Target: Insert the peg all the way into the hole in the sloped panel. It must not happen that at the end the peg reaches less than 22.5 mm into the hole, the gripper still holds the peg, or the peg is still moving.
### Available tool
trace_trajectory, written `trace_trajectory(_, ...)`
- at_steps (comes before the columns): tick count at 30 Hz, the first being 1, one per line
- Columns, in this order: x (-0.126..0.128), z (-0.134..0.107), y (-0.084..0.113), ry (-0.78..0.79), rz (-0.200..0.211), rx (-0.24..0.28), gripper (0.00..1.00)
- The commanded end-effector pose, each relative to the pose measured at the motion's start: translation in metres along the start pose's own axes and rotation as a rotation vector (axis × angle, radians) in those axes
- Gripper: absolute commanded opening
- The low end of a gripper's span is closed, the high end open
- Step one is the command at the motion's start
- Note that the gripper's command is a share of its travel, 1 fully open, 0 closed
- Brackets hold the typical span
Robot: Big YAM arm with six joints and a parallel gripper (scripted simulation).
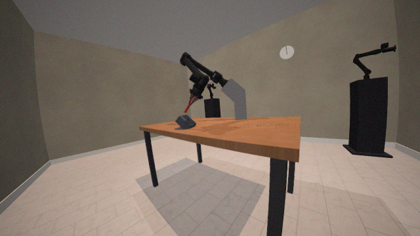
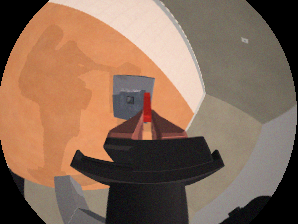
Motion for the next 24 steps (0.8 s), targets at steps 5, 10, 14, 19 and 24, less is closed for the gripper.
trace_trajectory(5, 0.008, 0.018, 0.012, -0.012, -0.039, -0.02, 0.0)
trace_trajectory(10, 0.013, 0.018, 0.014, -0.017, -0.055, -0.01, 0.0)
trace_trajectory(14, 0.012, 0.019, 0.016, -0.028, -0.07, -0.004, 0.0)
trace_trajectory(19, 0.022, 0.018, 0.019, -0.027, -0.086, 0.01, 0.0)
trace_trajectory(24, 0.028, 0.017, 0.023, -0.034, -0.103, 0.024, 0.0)
Point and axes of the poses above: the point where the finger pads meet when closed, its own y axis back along the fingers, its own x axis across the jaws, z = x × y, the point moved 1 cm from there along y, back along the fingers, and after that the axes turned 9 degrees about -y, right-handed, at the moved point
